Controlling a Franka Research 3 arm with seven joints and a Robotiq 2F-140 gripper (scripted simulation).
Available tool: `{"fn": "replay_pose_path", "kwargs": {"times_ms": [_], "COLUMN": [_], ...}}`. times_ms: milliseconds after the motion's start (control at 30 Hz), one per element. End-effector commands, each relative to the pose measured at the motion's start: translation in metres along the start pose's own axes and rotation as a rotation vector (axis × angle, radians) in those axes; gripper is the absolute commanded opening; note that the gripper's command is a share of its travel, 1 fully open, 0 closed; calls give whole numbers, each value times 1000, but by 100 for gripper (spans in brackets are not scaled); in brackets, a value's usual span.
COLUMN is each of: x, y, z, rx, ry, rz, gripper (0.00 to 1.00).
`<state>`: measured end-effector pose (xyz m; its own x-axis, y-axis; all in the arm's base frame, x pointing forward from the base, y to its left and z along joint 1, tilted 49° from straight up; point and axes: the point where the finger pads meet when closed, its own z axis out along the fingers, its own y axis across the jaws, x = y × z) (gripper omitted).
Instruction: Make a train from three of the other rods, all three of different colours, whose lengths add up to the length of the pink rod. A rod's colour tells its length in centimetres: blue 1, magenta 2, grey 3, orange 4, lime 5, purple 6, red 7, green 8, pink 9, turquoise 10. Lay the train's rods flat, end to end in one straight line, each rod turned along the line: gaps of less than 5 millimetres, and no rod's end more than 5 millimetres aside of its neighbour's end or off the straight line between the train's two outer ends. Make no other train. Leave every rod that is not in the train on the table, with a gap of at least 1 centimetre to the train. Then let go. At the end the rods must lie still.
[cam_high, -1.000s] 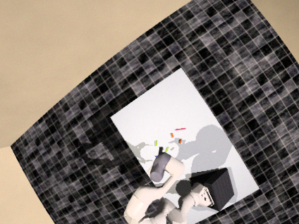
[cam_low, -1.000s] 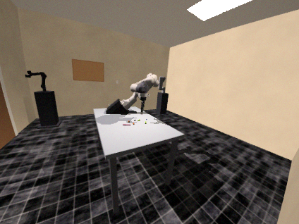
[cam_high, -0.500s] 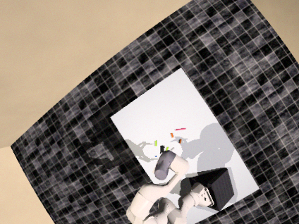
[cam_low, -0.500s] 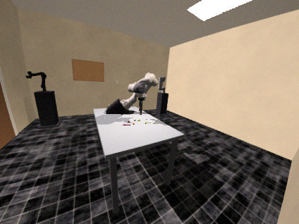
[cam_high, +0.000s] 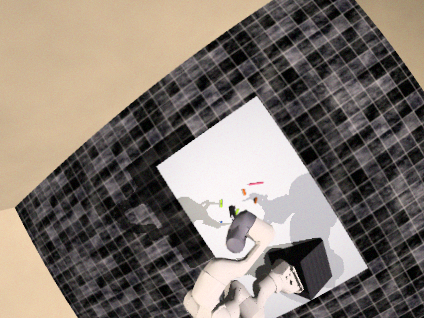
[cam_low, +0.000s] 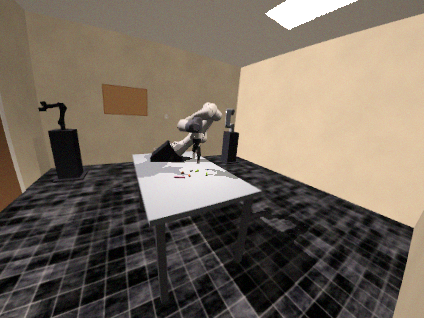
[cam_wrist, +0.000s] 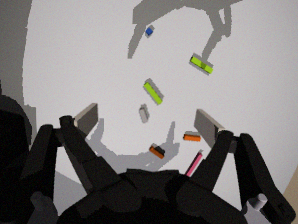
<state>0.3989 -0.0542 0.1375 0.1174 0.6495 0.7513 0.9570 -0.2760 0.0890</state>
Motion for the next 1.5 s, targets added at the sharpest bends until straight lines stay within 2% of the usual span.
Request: {"fn": "replay_pose_path", "kwargs": {"times_ms": [0, 500, 533, 1467], "x": [-11, -36, -36, -36], "y": [-1, -5, -5, -5], "z": [2, 7, 7, 7], "rx": [-12, -14, -14, -14], "ry": [-3, 2, 2, 2], "rz": [-167, -360, -360, -360], "gripper": [100, 100, 15, 15]}}
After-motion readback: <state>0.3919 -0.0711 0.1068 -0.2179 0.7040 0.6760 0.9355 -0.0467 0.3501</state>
